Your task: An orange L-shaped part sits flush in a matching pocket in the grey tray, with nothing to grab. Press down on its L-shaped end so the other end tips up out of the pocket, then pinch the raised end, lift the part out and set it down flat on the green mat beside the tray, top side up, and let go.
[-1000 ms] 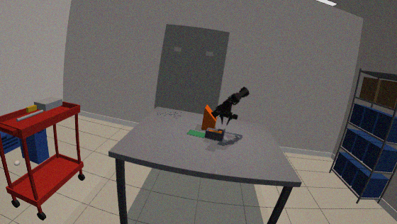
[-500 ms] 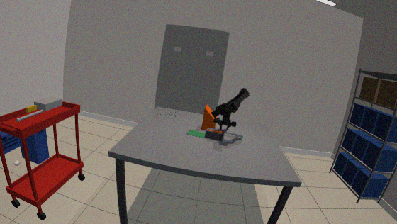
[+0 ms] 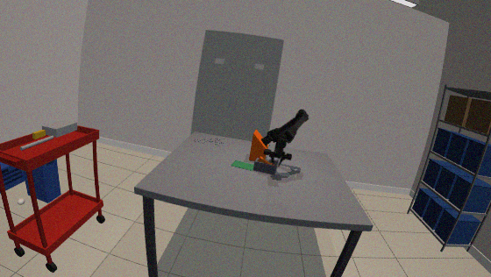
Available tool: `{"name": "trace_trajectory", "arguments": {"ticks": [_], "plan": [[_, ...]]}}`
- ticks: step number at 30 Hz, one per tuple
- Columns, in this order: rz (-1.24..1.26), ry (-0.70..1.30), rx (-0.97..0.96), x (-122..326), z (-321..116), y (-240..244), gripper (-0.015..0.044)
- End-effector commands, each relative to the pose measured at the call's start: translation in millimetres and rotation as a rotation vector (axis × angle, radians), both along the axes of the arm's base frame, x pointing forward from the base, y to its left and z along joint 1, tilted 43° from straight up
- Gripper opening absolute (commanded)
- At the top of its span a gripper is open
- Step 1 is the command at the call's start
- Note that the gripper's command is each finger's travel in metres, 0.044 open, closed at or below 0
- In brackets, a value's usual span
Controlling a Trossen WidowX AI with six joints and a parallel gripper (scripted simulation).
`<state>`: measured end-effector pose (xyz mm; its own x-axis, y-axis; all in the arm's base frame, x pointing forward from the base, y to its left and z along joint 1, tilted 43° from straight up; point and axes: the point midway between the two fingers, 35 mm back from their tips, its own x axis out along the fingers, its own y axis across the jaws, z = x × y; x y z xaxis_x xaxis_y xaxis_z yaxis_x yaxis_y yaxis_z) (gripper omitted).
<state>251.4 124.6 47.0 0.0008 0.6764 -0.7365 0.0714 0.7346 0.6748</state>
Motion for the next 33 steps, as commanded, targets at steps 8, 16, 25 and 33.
{"name": "trace_trajectory", "arguments": {"ticks": [8,16,25,33], "plan": [[0.001,0.013,0.004,-4,-11,9,0.0180],[0.001,0.013,0.004,-4,-11,9,0.0180],[0.002,0.001,0.004,-1,-9,9,0.0180],[0.001,0.008,0.004,-2,1,9,0.0180]]}}
